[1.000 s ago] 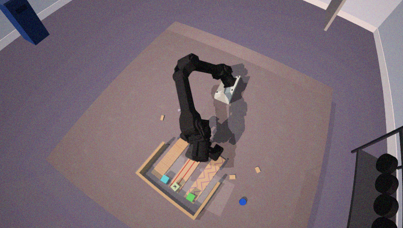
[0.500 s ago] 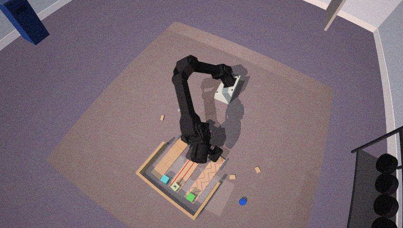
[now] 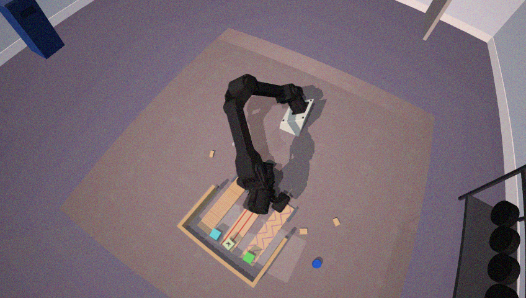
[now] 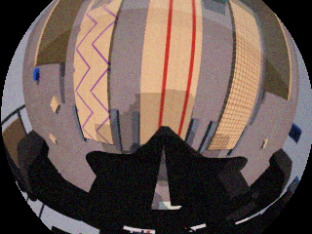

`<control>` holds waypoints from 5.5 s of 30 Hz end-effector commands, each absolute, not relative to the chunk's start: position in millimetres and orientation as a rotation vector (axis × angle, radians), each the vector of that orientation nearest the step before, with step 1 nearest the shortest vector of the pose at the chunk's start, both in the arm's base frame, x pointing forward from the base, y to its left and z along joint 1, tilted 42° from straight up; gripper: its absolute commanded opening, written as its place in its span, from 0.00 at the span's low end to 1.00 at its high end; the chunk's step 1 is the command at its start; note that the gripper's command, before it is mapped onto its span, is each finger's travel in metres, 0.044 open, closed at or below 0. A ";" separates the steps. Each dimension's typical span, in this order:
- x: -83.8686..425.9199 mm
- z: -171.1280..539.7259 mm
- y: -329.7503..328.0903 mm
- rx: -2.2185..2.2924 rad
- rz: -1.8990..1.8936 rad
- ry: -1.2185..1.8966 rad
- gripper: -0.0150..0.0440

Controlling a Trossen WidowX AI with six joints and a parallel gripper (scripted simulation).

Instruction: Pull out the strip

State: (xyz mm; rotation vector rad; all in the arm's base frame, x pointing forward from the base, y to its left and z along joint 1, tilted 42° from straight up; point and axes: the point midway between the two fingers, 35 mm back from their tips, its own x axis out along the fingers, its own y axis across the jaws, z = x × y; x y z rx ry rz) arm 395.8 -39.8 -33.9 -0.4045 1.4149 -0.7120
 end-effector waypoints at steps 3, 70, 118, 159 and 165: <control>394.5 -36.1 -40.9 -0.414 -0.710 1.416 0.25; 383.3 -42.1 -41.3 -0.414 -0.710 1.417 0.25; 311.1 -56.1 -29.4 -0.416 -0.709 1.422 0.25; 250.9 -66.1 -18.6 -0.416 -0.708 1.426 0.25; 242.2 -67.4 -17.0 -0.416 -0.707 1.426 0.25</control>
